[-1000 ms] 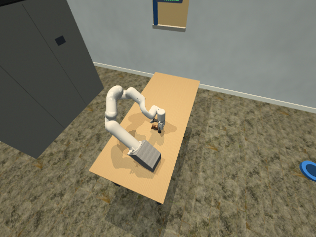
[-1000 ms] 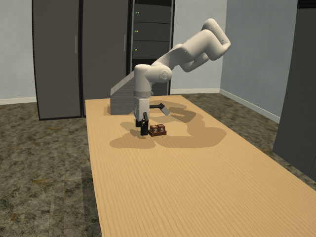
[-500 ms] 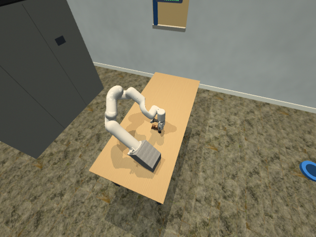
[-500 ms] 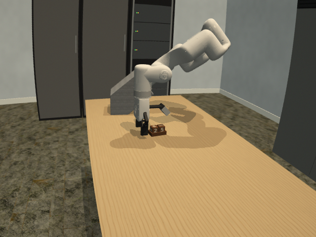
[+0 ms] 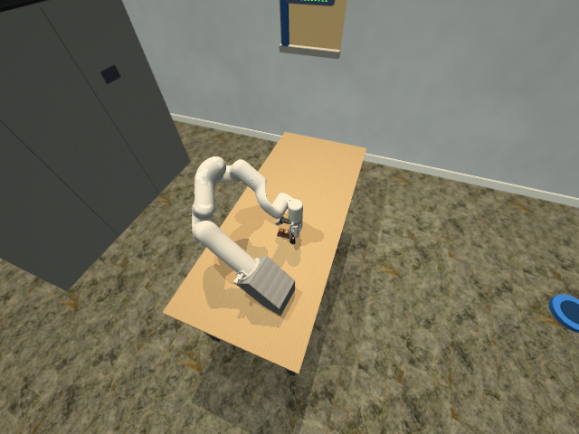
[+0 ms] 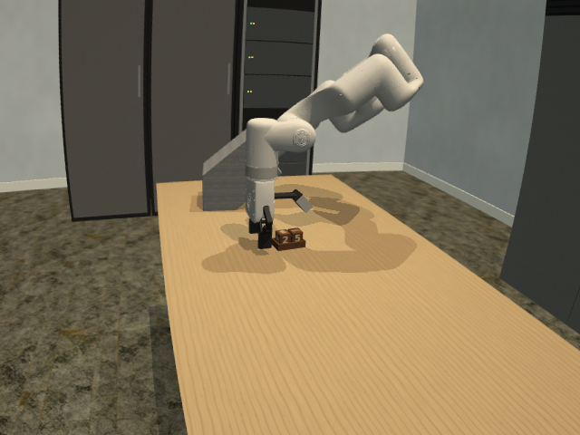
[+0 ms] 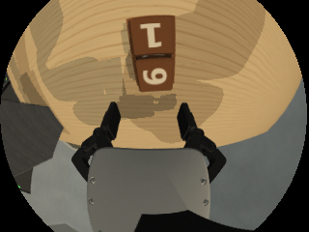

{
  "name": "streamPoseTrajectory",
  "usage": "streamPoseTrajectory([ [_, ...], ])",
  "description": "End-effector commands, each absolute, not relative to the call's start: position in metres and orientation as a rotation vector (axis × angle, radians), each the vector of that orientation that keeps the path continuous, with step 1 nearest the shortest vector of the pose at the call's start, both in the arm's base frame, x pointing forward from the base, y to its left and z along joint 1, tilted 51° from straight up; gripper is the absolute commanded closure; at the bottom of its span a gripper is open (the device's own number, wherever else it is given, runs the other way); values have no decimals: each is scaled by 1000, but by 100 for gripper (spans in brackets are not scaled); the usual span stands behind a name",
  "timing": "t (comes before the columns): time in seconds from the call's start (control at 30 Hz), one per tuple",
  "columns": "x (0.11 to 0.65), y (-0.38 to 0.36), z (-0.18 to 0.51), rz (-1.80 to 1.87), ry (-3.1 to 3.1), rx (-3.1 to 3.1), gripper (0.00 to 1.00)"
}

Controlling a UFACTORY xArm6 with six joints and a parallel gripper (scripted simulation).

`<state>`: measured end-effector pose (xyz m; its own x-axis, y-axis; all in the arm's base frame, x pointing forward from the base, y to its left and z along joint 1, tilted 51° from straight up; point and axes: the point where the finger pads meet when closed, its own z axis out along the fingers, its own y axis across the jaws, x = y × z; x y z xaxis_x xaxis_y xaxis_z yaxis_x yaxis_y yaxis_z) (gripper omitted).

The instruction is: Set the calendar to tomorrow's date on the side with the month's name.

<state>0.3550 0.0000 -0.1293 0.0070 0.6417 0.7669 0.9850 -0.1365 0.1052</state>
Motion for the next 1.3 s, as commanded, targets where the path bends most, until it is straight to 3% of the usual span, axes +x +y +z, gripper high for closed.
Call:
streamPoseTrajectory([
  [0.0,356,-1,-129,-964,-1668,-1823,0],
  [1.27,337,-12,-90,-899,-1506,-1917,0],
])
